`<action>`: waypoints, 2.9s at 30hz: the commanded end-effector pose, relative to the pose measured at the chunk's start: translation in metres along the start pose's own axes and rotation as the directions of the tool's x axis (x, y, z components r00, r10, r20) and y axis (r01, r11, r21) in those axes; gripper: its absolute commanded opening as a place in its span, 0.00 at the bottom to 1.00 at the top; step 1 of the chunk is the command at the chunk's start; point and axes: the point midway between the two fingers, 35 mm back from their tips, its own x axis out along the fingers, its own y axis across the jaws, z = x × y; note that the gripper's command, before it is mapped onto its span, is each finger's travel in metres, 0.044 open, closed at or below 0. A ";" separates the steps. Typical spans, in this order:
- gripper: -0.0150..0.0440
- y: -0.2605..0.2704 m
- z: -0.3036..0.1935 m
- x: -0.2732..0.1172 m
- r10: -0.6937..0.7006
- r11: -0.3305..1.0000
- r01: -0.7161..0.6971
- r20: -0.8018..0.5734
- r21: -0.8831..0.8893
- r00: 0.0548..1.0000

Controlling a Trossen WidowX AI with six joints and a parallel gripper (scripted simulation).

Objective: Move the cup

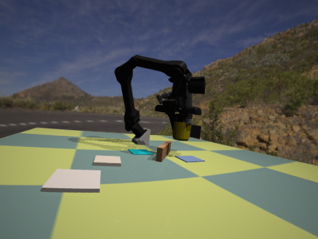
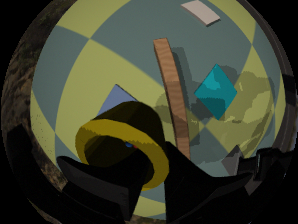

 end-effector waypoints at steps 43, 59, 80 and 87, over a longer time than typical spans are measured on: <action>0.25 -0.081 0.034 -0.003 0.006 1.000 -0.006 0.003 0.000 1.000; 0.25 -0.108 0.047 -0.004 0.005 1.000 -0.005 0.003 -0.001 1.000; 0.25 -0.145 0.063 -0.007 0.003 1.000 -0.003 0.004 -0.002 1.000; 0.25 -0.147 0.064 -0.004 0.003 1.000 -0.003 0.004 -0.002 1.000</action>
